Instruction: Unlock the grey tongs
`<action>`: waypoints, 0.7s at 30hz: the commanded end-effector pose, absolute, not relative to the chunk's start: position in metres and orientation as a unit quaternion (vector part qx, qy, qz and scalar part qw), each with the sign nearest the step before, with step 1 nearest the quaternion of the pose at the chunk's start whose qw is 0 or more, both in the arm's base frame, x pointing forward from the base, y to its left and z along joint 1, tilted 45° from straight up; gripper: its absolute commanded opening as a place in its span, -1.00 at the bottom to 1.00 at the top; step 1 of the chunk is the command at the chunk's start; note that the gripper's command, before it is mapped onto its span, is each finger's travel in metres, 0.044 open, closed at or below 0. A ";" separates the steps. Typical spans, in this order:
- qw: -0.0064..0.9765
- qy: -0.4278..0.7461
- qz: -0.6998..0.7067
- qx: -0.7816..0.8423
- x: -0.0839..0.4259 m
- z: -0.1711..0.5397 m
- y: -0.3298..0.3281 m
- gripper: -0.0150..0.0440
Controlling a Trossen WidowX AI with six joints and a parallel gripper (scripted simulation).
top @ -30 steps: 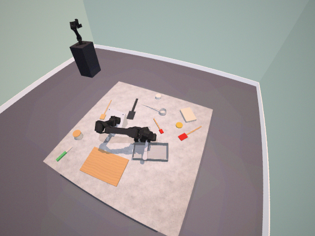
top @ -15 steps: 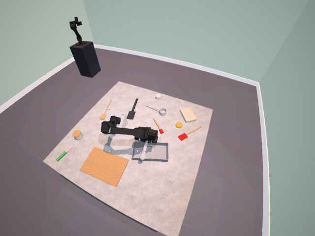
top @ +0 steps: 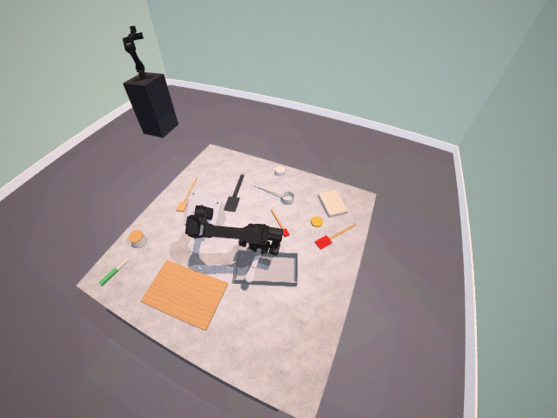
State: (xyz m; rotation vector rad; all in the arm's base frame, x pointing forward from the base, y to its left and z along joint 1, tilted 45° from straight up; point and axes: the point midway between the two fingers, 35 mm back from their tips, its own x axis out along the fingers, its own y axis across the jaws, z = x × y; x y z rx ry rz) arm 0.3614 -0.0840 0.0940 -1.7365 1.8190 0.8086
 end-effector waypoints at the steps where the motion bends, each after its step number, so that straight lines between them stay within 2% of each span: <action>1: 0.251 0.666 0.290 -0.640 0.365 0.098 -0.082 -1.00; 7: 0.283 0.680 0.265 -0.622 0.359 0.106 -0.099 -1.00; 21: 0.442 0.723 0.080 -0.525 0.328 0.176 -0.181 -1.00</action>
